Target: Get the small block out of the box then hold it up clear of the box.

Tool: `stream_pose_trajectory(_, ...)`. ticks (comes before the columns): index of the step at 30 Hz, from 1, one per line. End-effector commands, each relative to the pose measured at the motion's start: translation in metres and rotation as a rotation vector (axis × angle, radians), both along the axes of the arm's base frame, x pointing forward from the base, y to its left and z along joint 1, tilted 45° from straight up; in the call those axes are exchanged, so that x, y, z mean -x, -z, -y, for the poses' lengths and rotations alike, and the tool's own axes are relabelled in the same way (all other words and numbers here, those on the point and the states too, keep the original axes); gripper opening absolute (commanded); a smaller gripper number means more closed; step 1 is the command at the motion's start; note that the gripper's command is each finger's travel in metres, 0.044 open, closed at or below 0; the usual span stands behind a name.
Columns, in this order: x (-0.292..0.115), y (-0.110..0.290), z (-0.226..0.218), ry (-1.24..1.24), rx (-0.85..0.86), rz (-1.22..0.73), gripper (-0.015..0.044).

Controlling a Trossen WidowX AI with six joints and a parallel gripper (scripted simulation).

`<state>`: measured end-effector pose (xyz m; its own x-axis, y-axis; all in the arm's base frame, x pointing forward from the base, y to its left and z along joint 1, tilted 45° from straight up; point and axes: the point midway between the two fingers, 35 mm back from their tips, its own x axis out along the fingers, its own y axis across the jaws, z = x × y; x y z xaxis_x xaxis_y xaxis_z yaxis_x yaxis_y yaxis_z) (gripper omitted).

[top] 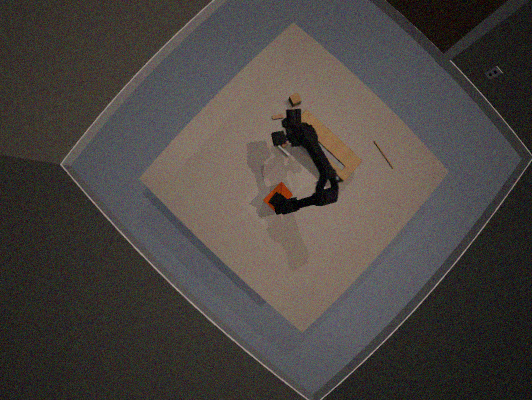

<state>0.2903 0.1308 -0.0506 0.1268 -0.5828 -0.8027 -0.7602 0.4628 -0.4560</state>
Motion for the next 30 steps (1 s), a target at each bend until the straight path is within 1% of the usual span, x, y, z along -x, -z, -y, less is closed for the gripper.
stream_pose_trajectory(1, 0.007, 0.007, -0.010, -0.760, 0.232, -0.492, 0.0285)
stream_pose_trajectory(12, 0.012, 0.010, -0.018, -1.216, 0.401, -0.847, 0.0285)
stream_pose_trajectory(25, 0.017, 0.012, -0.024, -1.698, 0.587, -1.298, 0.0285)
stream_pose_trajectory(30, 0.017, 0.013, -0.024, -1.706, 0.590, -1.306, 0.0285)
